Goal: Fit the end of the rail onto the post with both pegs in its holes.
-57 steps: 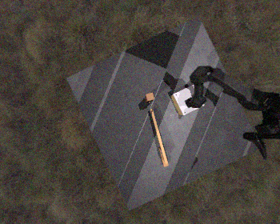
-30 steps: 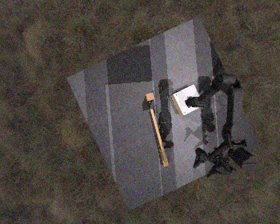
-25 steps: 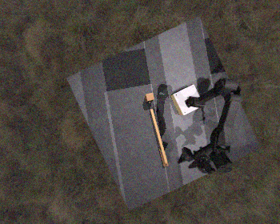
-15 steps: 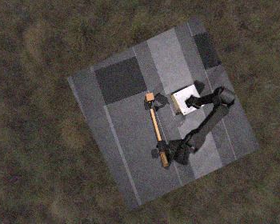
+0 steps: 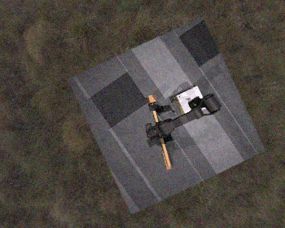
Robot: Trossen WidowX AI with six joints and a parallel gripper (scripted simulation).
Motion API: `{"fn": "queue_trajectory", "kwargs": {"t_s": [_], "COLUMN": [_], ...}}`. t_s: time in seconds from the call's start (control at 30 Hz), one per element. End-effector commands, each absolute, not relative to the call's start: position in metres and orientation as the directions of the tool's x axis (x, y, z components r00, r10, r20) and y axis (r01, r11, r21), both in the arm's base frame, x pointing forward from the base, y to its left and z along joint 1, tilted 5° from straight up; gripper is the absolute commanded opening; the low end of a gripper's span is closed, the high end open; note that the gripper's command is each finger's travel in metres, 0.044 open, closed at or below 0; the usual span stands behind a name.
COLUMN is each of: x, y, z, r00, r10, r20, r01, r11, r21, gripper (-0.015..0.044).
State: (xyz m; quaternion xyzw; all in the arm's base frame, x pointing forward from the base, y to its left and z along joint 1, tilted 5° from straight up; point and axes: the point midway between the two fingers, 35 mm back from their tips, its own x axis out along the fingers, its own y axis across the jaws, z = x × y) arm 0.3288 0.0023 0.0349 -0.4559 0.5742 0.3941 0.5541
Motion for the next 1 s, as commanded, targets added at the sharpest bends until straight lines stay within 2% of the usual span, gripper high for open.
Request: {"fn": "queue_trajectory", "kwargs": {"t_s": [0.0, 0.97], "x": [0.321, 0.321], "y": [-0.002, -0.004], "z": [0.029, -0.007], "r00": [-0.019, -0.019], "r10": [-0.059, -0.060], "r20": [-0.998, -0.998], "r01": [-0.970, -0.969], "r11": [0.242, 0.245], "r21": [0.004, 0.004], "gripper": [0.0440, 0.0440]}}
